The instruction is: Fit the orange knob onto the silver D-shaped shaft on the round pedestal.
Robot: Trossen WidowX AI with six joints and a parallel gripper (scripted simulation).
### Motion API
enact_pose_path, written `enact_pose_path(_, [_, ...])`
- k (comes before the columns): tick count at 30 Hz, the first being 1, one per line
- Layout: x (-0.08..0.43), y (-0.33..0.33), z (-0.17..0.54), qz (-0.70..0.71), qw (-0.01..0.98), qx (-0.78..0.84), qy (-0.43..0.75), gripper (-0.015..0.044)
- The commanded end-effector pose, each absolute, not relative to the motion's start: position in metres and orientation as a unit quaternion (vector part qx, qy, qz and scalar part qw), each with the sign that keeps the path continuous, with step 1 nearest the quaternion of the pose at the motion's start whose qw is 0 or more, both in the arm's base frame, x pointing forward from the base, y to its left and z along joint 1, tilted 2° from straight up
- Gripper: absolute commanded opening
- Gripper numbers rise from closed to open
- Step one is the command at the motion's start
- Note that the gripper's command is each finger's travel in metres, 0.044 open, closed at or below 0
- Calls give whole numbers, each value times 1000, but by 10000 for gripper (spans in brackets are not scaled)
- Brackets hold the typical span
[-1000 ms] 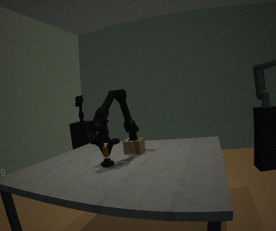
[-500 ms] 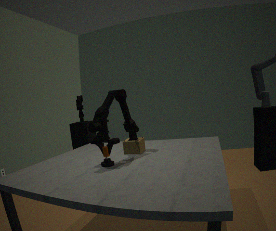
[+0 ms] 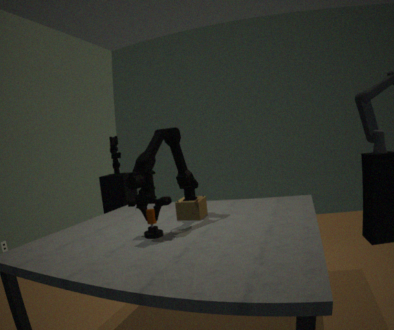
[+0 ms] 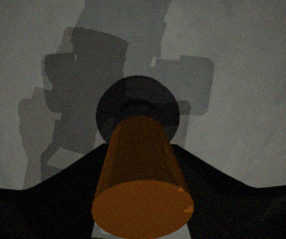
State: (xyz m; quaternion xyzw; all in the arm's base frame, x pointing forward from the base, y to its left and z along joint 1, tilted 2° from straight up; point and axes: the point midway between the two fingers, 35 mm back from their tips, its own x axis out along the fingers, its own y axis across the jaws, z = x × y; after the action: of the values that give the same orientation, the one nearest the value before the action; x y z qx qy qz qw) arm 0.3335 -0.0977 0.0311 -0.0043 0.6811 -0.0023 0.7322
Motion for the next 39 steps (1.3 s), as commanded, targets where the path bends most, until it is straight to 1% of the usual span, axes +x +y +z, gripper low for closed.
enact_pose_path(1, [334, -97, 30, 1, 734, -7, 680, 0])
enact_pose_path(33, [334, -97, 34, 1, 734, -7, 680, 0])
enact_pose_path(39, [335, -97, 35, 58, 730, -68, 677, 0])
